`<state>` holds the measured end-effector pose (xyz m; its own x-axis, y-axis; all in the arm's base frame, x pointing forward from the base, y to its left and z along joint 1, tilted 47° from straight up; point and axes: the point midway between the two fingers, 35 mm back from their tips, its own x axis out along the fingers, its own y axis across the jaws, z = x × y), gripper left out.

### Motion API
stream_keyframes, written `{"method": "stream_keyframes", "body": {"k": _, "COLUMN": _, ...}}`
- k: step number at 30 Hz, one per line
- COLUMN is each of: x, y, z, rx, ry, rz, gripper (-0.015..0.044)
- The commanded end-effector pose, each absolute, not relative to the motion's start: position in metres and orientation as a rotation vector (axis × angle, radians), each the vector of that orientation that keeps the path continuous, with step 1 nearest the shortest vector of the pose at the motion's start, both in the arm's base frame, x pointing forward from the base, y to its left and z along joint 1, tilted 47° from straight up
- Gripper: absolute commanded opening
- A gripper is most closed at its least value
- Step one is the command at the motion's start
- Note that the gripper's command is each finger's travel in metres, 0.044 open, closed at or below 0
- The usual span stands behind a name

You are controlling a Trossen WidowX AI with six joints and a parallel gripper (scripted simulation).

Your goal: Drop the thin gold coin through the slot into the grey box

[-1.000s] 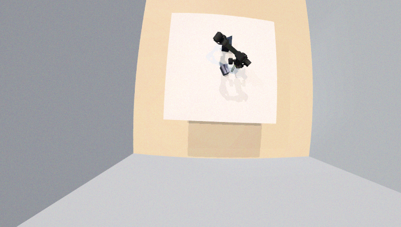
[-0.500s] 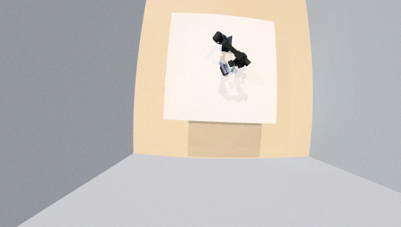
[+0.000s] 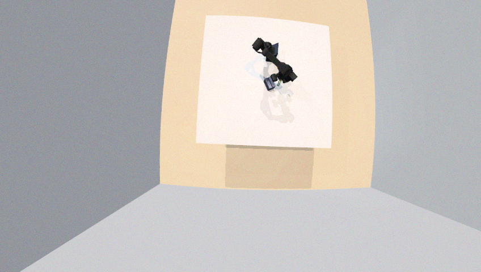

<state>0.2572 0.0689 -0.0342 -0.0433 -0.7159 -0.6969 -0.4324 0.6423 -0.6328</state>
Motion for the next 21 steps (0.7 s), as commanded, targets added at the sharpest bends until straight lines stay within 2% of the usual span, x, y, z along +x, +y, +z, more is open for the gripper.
{"method": "stream_keyframes", "body": {"k": 1, "x": 0.263, "y": 0.063, "z": -0.026, "rx": -0.955, "ry": 1.67, "rz": -0.293, "gripper": 0.0}}
{"method": "stream_keyframes", "body": {"k": 21, "x": 0.282, "y": 0.029, "z": 0.007, "rx": -0.957, "ry": 1.669, "rz": -0.3, "gripper": 0.0}}
